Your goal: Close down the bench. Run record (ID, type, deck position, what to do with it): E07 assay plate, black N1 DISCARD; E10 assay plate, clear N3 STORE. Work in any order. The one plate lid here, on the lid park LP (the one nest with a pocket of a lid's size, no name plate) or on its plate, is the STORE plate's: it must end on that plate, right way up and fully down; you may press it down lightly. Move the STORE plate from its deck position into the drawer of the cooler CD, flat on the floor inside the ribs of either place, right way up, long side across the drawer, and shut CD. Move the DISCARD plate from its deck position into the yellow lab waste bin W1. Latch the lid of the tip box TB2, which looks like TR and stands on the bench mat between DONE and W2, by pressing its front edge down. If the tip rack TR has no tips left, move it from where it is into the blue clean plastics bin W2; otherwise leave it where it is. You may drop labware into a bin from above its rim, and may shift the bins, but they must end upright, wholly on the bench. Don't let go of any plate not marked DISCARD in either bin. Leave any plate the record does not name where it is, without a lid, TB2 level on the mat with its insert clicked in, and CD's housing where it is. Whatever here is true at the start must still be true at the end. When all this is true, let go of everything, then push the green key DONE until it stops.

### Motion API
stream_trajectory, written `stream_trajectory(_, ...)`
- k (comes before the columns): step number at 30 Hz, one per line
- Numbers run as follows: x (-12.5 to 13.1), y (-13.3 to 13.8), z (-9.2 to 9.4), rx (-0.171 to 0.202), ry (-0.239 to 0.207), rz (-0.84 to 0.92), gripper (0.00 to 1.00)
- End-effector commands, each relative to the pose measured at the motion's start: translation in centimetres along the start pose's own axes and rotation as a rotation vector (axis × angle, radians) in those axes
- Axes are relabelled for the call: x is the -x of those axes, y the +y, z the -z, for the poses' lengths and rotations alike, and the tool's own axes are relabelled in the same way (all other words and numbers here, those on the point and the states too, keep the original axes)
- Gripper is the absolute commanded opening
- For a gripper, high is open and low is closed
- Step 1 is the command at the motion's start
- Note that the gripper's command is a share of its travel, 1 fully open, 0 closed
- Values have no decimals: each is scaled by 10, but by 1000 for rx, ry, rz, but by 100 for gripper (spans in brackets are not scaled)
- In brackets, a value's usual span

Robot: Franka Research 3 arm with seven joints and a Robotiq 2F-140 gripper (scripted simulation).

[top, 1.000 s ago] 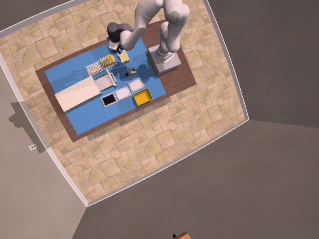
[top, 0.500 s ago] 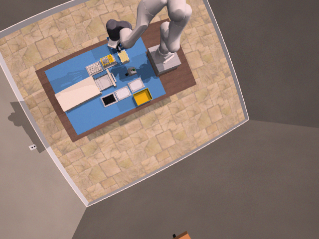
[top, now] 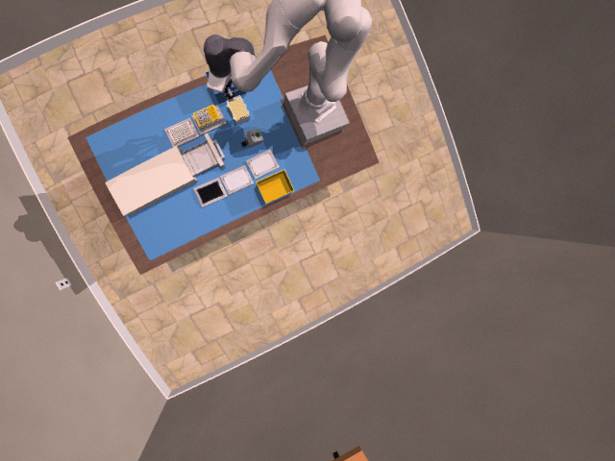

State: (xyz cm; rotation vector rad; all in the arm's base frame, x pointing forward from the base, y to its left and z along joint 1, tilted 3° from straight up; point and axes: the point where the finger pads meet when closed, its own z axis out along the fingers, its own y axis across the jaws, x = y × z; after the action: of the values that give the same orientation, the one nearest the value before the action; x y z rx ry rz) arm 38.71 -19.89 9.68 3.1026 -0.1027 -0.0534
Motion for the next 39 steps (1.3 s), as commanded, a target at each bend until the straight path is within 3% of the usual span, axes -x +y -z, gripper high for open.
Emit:
stream_trajectory(1, 1, 0, 1, 1, -3, -5, 0)
stream_trajectory(22, 1, 0, 1, 1, -3, -5, 0)
stream_trajectory(39, 40, 0, -45, 1, -3, -5, 0)
